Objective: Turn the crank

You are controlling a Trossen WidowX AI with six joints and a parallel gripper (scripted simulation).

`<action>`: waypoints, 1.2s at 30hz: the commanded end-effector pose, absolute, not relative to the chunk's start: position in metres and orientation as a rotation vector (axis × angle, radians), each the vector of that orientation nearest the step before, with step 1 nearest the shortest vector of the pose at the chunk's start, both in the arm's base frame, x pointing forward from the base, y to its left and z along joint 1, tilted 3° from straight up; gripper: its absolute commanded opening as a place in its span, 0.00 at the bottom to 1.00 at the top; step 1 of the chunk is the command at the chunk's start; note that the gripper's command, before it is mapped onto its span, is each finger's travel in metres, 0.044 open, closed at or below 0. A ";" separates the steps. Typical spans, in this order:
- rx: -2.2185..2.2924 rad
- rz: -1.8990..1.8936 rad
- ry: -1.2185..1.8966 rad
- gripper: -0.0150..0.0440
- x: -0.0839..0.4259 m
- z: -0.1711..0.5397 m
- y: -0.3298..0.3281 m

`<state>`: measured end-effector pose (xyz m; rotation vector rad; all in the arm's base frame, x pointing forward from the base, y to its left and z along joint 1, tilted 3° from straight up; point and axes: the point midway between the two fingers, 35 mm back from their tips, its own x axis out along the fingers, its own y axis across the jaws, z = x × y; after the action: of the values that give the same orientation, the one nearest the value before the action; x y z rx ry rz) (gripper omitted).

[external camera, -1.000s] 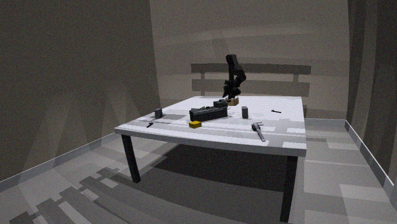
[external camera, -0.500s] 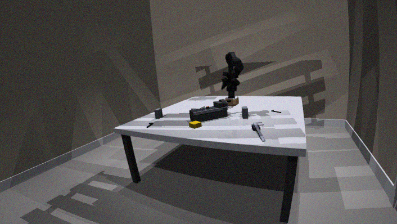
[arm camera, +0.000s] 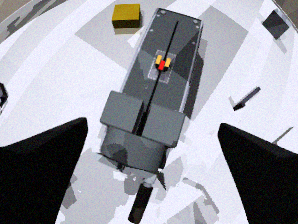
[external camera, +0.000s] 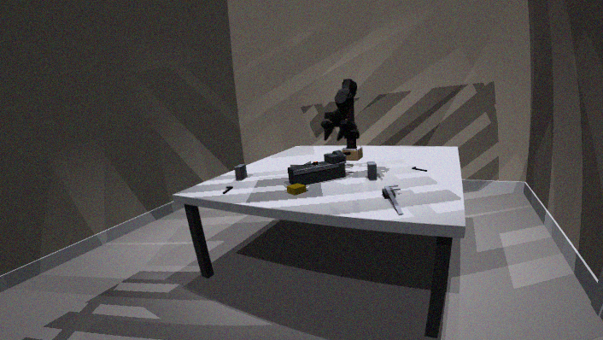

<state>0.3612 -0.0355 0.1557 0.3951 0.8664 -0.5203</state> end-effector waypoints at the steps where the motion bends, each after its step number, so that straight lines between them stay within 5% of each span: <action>1: 0.357 -0.423 0.855 1.00 0.374 0.156 -0.055; 12: 0.199 -0.212 0.740 1.00 0.394 0.171 -0.108; 36: 0.196 -0.209 0.738 1.00 0.397 0.114 -0.107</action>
<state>0.3967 -0.1071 0.1146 0.1995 0.7400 -0.2133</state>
